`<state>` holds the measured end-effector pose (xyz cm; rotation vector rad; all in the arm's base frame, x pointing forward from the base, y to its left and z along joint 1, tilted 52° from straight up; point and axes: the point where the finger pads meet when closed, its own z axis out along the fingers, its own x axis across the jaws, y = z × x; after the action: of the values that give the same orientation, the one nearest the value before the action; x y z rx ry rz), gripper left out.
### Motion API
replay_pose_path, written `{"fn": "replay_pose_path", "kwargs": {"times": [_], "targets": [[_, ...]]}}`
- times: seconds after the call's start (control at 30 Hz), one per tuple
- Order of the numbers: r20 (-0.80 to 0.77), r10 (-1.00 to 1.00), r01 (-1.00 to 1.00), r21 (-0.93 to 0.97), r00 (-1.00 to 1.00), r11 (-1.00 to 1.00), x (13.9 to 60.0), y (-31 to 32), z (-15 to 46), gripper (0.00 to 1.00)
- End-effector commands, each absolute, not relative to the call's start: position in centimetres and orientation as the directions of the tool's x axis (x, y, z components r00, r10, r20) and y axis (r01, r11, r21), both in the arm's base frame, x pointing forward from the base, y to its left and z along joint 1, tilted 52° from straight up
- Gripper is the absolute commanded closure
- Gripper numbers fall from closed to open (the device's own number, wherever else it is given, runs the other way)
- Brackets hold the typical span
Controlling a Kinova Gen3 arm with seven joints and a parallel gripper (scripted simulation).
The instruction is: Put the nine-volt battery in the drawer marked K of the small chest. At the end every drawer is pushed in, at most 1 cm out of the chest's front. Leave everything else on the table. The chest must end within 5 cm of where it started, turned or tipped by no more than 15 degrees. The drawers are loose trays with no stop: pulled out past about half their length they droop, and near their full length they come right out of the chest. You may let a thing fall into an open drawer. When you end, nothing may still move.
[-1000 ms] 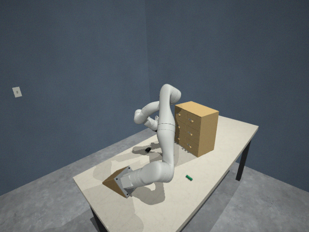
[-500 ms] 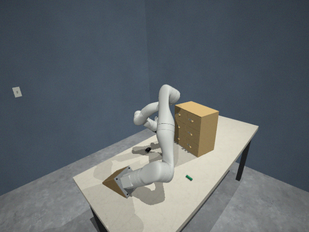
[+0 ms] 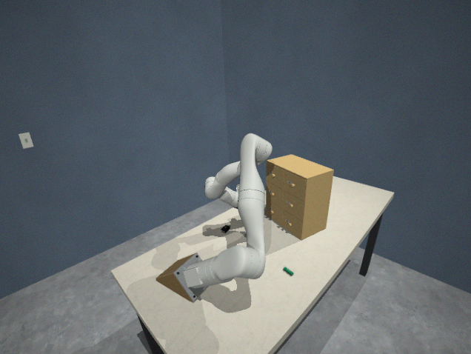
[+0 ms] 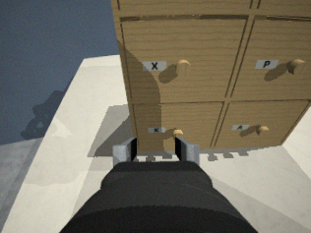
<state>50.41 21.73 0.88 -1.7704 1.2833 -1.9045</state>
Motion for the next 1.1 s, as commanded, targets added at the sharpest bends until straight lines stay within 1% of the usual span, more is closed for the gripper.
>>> {"fn": "replay_pose_path", "kwargs": {"times": [0.0, 1.07], "targets": [[0.697, -0.677, -0.384, -0.707, -0.237, -0.594, 50.69, 20.26, -0.27, 0.0], [0.697, -0.677, -0.384, -0.707, -0.237, -0.594, 50.96, 19.54, -0.88, 0.0]]}}
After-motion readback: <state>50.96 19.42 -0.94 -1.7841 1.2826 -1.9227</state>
